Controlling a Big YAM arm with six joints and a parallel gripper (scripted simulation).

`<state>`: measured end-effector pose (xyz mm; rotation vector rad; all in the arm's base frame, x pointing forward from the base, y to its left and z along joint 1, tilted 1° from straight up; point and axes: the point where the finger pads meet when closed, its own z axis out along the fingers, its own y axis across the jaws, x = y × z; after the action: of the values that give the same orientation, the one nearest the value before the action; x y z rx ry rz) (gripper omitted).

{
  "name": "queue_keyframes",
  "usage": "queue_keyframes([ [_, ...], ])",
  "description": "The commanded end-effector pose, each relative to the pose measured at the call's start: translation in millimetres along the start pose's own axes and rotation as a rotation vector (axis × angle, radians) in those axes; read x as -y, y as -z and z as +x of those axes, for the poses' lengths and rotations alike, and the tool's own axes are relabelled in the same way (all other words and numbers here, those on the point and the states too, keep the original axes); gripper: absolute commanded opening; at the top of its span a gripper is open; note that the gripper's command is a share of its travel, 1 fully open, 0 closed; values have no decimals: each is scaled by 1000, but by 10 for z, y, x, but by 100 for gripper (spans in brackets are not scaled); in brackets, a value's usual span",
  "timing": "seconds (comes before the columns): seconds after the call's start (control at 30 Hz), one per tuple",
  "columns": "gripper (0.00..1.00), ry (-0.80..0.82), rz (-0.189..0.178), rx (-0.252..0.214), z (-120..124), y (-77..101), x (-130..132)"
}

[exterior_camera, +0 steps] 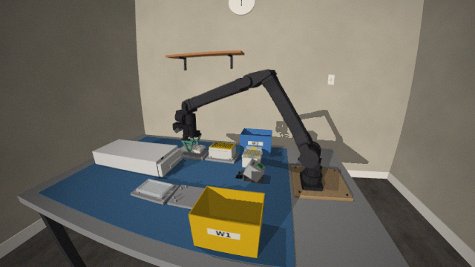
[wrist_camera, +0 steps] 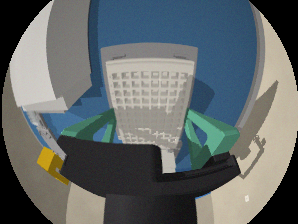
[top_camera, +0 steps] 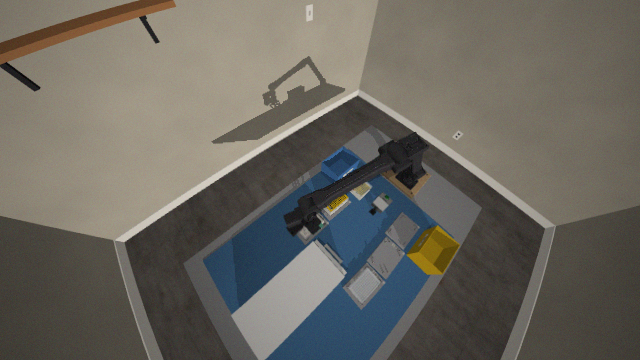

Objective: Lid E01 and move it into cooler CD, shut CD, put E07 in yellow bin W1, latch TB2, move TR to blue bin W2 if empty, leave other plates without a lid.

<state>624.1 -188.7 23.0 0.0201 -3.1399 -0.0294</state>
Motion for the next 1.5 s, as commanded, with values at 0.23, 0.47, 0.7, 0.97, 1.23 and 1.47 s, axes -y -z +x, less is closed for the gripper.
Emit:
queue_keyframes([
  [0.23, 0, -9, 28, 80, -214, 567, 37],
  [0.47, 0, -11, 25, 68, -201, 582, 40],
  [0.7, 0, -12, 16, 39, -108, 522, 18],
  [0.97, 0, -12, 27, 76, -190, 807, 47],
  [1.23, 0, -13, 21, 56, -178, 753, 50],
  [1.47, 0, -12, 30, 85, -176, 1048, 52],
])
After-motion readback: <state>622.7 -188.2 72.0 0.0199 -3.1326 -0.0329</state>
